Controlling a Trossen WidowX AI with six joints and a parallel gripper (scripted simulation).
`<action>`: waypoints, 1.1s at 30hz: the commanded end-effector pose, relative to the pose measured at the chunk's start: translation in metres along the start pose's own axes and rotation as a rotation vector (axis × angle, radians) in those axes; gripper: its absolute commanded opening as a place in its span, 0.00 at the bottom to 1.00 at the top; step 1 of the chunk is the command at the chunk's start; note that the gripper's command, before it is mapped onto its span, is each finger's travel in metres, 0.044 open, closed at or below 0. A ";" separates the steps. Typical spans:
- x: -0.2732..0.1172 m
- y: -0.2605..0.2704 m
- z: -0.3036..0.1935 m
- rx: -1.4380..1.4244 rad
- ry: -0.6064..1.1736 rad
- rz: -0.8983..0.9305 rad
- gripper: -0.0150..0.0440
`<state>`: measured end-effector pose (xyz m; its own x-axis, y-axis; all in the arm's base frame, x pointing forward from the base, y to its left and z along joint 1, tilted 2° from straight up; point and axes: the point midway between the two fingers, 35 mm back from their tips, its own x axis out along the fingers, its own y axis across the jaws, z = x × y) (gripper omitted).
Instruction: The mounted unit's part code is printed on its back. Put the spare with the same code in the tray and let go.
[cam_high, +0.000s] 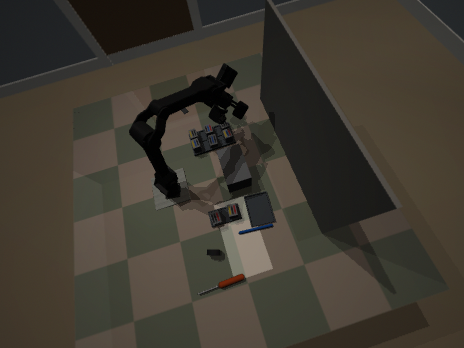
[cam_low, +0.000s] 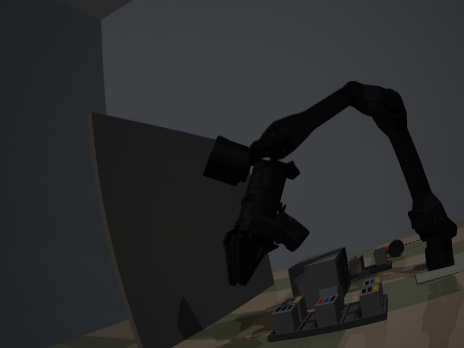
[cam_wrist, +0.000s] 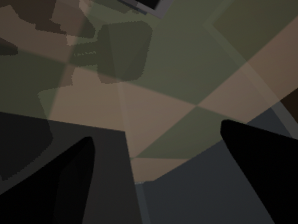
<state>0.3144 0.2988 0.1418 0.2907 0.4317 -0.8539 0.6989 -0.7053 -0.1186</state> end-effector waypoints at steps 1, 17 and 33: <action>0.000 0.000 0.000 0.000 0.000 0.000 0.98; -0.021 0.076 0.012 1.095 -0.077 0.173 1.00; -0.059 0.150 0.042 2.321 0.016 0.467 1.00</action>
<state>0.3556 0.2099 0.1444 0.2271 0.2315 -0.9460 -0.5985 -0.7331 -0.3231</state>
